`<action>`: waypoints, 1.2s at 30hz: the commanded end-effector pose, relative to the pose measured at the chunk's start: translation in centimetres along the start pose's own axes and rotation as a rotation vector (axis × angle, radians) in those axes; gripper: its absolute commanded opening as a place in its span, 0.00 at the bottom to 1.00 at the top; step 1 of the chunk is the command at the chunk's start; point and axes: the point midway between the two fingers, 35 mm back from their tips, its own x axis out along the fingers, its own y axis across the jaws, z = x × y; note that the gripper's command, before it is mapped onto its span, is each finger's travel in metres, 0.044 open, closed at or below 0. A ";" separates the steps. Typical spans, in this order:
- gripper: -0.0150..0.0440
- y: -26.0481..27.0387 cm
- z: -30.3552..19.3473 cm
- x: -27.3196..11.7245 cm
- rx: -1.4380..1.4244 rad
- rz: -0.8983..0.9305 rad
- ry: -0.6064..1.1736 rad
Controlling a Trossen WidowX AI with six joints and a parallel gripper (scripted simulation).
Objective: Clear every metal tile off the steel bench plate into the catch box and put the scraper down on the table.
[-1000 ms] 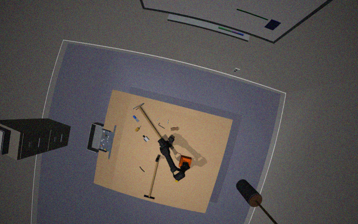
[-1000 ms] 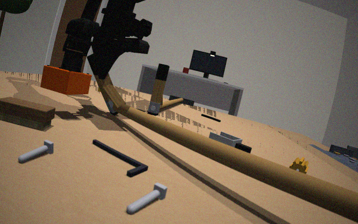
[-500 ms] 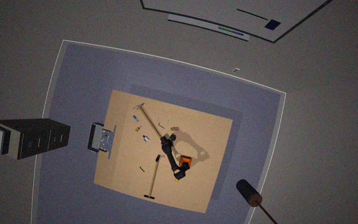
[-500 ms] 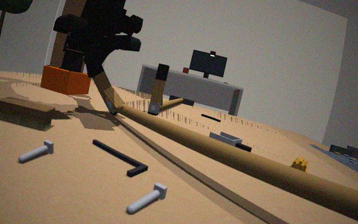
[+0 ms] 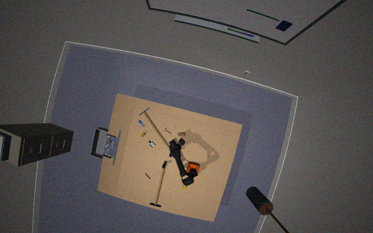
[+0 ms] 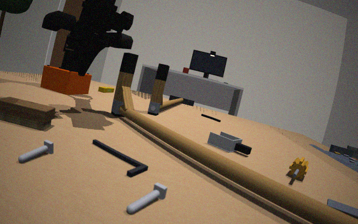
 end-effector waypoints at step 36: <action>0.25 2.1 0.9 -9.9 -0.072 0.000 -0.003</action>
